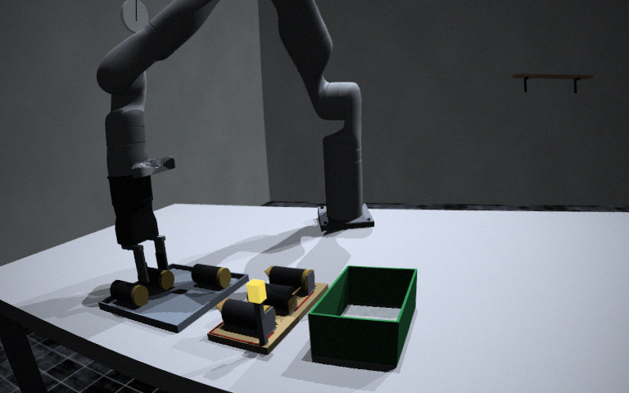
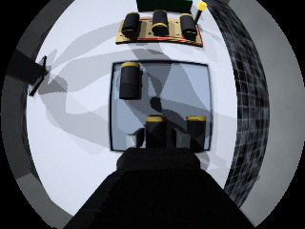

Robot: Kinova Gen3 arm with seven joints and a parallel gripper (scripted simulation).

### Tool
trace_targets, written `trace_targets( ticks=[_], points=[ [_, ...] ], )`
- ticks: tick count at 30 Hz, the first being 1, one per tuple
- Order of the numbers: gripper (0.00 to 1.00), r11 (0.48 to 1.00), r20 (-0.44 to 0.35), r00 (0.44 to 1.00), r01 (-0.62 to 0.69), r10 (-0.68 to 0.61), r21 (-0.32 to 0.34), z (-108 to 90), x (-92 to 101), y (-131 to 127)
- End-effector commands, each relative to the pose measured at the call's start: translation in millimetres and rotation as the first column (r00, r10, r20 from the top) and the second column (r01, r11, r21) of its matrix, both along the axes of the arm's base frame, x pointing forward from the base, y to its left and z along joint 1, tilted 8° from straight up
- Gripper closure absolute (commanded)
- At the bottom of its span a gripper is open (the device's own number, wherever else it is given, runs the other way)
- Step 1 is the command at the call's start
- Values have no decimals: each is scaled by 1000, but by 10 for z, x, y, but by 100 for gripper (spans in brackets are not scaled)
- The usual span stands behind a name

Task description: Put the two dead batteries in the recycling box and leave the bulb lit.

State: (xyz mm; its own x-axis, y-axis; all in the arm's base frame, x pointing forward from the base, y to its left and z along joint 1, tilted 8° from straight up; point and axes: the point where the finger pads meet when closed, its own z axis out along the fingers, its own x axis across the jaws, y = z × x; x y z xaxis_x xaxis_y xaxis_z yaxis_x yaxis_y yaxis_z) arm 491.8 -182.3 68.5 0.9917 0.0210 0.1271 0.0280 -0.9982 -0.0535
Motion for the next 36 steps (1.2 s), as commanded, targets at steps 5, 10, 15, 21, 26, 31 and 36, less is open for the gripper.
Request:
trace_targets(
  ticks=[5, 10, 15, 21, 26, 31, 36],
  points=[
    [10, 1000, -7, 1000, 3, -3, -1, -45, -20, -18],
    [10, 1000, -7, 1000, 3, -3, -1, -98, -13, -15],
    [10, 1000, -7, 1000, 3, -3, -1, -140, -8, -12],
    [10, 1000, -7, 1000, 3, -3, -1, -140, -8, -12],
    [43, 1000, -7, 1000, 3, -3, -1, -140, -8, -12],
    [43, 1000, -7, 1000, 3, -3, -1, -140, -8, -12],
    [43, 1000, -7, 1000, 3, -3, -1, -140, -8, -12]
  ],
)
